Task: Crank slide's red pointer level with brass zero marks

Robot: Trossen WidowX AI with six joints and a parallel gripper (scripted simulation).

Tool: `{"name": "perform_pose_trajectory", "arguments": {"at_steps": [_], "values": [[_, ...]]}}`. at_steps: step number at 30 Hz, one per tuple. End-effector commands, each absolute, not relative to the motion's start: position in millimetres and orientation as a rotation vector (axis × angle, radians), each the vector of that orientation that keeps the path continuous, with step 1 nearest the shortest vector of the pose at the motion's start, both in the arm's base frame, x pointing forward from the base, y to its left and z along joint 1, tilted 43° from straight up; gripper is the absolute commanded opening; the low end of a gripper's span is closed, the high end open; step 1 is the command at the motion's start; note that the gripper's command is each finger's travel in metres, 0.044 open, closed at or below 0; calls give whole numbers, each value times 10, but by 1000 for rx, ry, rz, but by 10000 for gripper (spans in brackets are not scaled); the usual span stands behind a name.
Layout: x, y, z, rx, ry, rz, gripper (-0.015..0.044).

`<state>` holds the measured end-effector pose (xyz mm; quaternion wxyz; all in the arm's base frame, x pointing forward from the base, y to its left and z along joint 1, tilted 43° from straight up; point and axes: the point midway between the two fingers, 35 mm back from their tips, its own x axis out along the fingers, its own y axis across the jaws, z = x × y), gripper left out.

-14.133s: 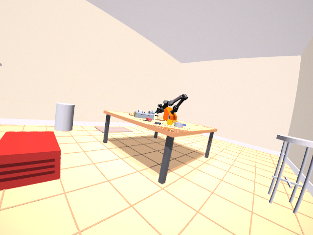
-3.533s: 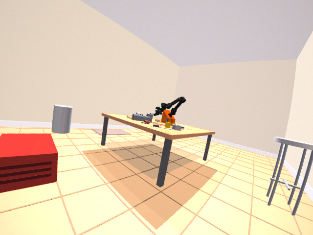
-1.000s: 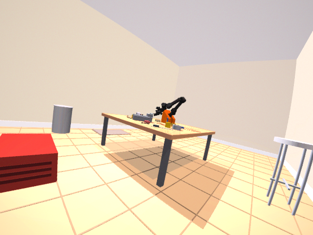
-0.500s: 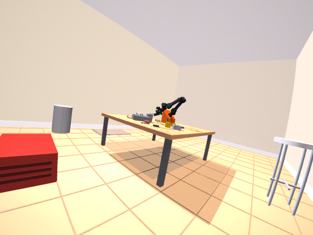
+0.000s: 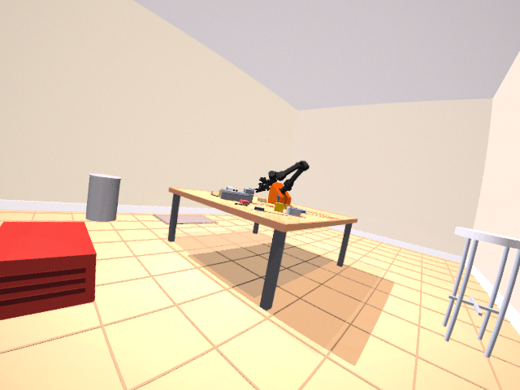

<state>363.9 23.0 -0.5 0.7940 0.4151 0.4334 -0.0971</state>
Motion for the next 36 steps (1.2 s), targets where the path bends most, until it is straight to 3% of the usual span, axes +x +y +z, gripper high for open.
{"name": "perform_pose_trajectory", "arguments": {"at_steps": [1, 36], "values": [[3685, 300, 36, 893, 926, -183, 0], [3753, 514, -16, 894, 926, -182, 0]]}}
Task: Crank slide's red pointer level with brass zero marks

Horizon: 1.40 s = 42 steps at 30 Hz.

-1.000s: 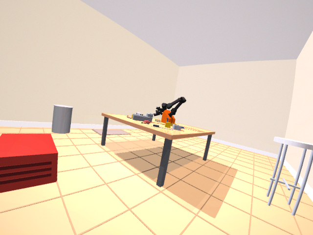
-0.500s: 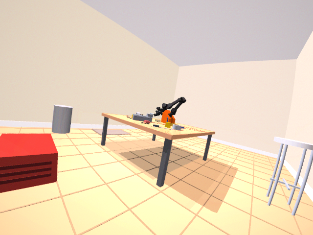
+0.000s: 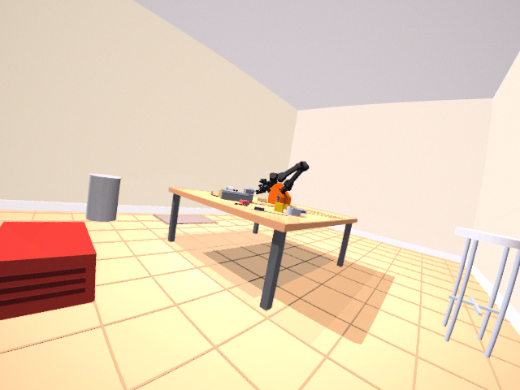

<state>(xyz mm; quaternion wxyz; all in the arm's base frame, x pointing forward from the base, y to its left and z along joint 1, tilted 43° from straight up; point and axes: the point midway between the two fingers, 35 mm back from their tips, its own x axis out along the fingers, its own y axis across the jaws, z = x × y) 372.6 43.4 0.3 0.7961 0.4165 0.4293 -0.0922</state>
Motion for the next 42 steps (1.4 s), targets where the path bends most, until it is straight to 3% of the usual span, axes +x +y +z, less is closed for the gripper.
{"name": "perform_pose_trajectory", "arguments": {"at_steps": [1, 42], "values": [[3755, 523, -22, 894, 926, -182, 0], [3661, 675, -430, 894, 927, -182, 0]]}}
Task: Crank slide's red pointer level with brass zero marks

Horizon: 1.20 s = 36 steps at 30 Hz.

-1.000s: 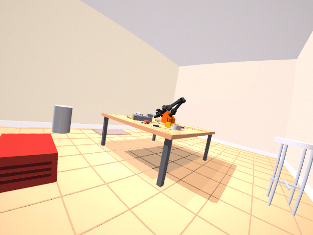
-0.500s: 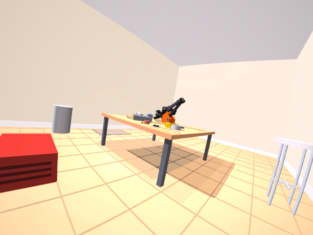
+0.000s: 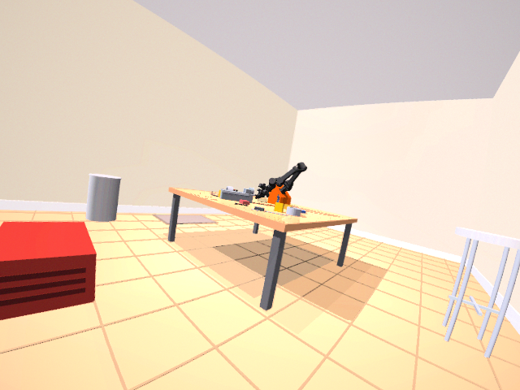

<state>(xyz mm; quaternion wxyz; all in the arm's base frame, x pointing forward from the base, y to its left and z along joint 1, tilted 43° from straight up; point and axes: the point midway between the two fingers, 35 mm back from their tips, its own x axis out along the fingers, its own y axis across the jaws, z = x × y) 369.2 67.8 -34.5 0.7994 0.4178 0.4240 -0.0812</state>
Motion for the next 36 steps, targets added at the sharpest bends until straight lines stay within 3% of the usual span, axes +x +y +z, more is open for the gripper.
{"name": "perform_pose_trajectory", "arguments": {"at_steps": [1, 36], "values": [[3659, 673, -434, 894, 927, -182, 0], [3609, 631, -515, 894, 927, -183, 0]]}}
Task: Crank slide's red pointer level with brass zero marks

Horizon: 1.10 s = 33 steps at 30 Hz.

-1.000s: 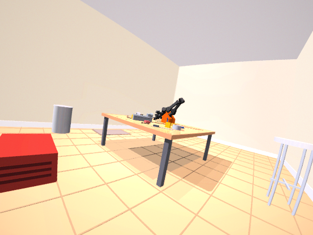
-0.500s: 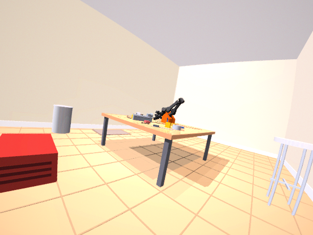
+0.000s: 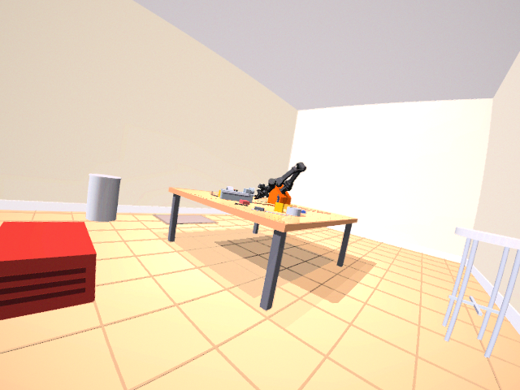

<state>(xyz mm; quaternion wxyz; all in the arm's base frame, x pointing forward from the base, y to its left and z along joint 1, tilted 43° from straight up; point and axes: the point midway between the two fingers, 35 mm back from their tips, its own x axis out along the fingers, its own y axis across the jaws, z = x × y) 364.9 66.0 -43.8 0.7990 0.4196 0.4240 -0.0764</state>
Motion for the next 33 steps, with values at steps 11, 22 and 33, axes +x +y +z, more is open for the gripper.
{"name": "perform_pose_trajectory", "arguments": {"at_steps": [11, 22, 33], "values": [[3602, 623, -526, 894, 928, -183, 0], [3596, 616, -534, 894, 928, -183, 0], [3591, 609, -541, 894, 928, -183, 0]]}}
